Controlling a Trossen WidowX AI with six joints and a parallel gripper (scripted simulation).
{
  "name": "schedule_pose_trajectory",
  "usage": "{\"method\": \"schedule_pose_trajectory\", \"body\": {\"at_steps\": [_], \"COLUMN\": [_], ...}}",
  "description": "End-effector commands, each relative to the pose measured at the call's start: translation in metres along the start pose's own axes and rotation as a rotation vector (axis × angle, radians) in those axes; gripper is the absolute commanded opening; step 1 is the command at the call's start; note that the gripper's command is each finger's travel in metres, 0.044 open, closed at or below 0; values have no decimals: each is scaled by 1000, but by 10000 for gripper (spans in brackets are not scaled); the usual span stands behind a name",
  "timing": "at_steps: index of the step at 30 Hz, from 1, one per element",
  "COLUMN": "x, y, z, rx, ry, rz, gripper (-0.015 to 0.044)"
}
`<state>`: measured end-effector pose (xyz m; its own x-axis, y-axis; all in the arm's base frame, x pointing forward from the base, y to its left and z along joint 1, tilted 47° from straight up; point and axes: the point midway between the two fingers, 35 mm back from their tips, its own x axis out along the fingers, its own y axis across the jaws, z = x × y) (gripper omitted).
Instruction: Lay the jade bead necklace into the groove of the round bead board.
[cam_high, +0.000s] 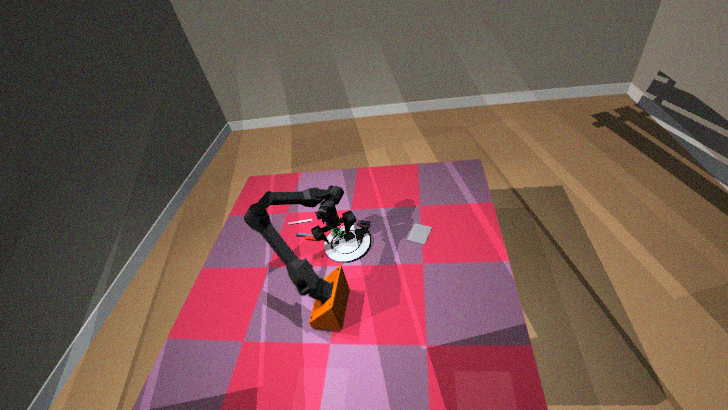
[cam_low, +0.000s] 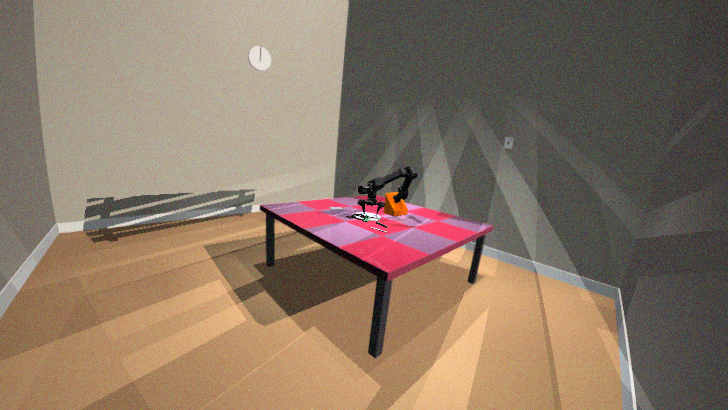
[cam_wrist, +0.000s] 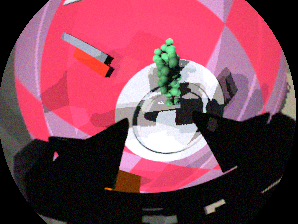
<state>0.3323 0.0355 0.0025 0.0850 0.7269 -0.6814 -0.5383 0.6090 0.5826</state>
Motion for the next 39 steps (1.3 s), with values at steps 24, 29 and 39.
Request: {"method": "schedule_pose_trajectory", "body": {"at_steps": [24, 29, 39], "x": [-43, -42, -33], "y": [-14, -14, -15], "z": [62, 62, 63], "rx": [317, 317, 311], "ry": [-13, -13, -16], "rz": [-8, -8, -13], "gripper": [200, 200, 200]}}
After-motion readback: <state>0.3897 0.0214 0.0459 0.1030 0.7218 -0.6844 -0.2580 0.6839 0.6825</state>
